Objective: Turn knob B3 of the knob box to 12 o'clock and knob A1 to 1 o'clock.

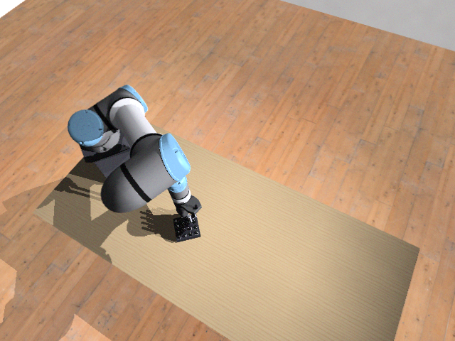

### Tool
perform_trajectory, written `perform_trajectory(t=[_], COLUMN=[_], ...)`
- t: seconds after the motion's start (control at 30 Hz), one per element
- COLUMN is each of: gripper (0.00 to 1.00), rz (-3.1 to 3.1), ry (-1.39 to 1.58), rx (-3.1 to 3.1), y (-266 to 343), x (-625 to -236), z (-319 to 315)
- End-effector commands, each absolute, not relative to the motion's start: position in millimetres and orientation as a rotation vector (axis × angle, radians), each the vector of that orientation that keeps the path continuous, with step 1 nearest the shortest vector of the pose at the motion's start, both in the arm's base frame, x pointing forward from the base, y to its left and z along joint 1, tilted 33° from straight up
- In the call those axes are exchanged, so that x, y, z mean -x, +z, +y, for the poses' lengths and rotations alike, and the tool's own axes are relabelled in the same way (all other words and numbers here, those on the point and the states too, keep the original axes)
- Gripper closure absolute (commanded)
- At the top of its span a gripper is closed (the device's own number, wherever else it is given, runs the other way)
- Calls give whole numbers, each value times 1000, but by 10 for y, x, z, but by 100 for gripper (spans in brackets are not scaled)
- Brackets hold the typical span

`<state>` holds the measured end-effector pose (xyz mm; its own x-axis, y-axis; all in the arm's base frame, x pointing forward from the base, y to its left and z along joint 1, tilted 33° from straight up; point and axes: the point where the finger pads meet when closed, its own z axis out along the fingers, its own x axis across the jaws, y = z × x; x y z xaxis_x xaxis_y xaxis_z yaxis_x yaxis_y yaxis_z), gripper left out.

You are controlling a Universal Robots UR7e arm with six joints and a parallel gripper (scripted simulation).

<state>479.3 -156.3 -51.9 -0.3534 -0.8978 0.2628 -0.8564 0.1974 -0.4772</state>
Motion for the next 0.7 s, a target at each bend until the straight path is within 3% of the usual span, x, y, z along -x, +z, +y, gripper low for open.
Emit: perform_trajectory(t=[0.0, 0.67], gripper=[54, 54], rz=[2255, 1808], ry=[-876, -904], rx=[1948, 2532], y=[-474, -358], x=[-4801, -4765], z=[-1601, -1722])
